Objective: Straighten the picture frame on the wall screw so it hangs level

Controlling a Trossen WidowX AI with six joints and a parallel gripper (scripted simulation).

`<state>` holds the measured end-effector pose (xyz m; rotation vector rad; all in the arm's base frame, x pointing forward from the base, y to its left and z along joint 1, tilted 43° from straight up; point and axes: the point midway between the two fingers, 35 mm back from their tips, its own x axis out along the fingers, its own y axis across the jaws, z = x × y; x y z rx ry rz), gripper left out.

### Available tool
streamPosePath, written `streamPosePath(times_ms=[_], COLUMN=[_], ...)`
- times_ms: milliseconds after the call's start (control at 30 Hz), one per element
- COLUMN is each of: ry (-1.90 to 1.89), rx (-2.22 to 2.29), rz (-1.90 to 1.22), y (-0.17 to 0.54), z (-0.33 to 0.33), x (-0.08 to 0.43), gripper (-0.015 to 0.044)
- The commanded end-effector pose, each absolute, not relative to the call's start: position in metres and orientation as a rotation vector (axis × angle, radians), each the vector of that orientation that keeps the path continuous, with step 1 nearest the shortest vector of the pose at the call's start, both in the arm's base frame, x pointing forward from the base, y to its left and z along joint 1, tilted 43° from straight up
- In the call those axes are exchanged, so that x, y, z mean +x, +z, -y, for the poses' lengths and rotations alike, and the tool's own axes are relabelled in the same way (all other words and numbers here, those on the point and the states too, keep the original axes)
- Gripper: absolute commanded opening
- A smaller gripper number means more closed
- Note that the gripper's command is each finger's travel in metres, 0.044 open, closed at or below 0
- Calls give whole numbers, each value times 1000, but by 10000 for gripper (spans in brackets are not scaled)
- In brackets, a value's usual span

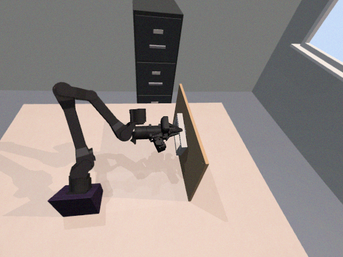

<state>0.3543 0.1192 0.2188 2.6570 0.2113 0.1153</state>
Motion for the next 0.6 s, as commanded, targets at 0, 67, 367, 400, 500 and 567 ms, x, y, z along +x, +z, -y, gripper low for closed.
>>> streamPosePath(times_ms=[0, 67, 367, 400, 500, 567], ry=[116, 116, 120, 120, 121, 121], rx=[2653, 2652, 2600, 2600, 2579, 2579], rz=[-211, -211, -205, -205, -202, -202], y=[219, 219, 219, 219, 219, 219], z=[-120, -120, -120, -120, -120, -120], x=[354, 354, 354, 354, 354, 354], gripper=[0, 0, 0, 0, 0, 0])
